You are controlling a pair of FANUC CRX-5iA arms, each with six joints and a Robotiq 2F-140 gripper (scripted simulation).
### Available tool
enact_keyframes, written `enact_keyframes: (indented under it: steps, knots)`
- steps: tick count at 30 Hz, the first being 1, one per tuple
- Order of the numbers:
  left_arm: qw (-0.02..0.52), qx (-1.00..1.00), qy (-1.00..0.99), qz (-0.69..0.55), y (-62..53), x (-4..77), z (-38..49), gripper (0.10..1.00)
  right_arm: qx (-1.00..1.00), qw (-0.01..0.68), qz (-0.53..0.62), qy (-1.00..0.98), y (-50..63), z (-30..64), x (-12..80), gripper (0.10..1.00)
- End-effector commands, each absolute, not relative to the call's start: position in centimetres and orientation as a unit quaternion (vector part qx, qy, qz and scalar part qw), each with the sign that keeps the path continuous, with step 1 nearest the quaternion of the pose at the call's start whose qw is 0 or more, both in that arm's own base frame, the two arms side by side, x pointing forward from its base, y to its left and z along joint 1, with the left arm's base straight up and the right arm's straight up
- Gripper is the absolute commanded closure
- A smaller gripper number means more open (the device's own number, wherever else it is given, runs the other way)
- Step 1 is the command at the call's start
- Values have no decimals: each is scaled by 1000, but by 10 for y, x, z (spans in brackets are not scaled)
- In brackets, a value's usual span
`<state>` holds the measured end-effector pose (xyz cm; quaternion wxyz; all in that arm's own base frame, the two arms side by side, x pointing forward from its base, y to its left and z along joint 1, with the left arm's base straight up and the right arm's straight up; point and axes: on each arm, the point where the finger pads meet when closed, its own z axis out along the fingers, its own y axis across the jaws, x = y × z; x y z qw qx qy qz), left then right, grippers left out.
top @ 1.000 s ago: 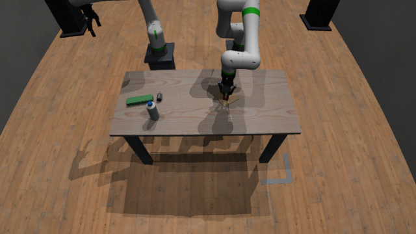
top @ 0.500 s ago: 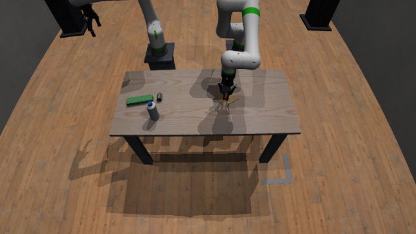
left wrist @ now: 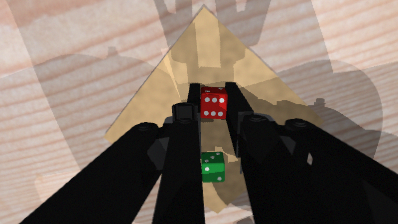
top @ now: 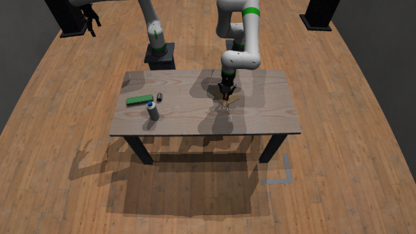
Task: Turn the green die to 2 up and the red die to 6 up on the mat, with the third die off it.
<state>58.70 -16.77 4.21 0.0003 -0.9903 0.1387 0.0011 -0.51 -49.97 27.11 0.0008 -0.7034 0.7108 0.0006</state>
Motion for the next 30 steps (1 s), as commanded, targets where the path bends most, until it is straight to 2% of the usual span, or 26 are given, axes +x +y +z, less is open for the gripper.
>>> enact_keyframes:
  steps: [1, 30]
  knots:
    - [0, -990, 139, 0, -168, 588, 43, 914, -703, 0, 0, 711, -500, 272, -5, 98]
    - [0, -990, 139, 0, -168, 588, 39, 914, -703, 0, 0, 711, -500, 272, -5, 98]
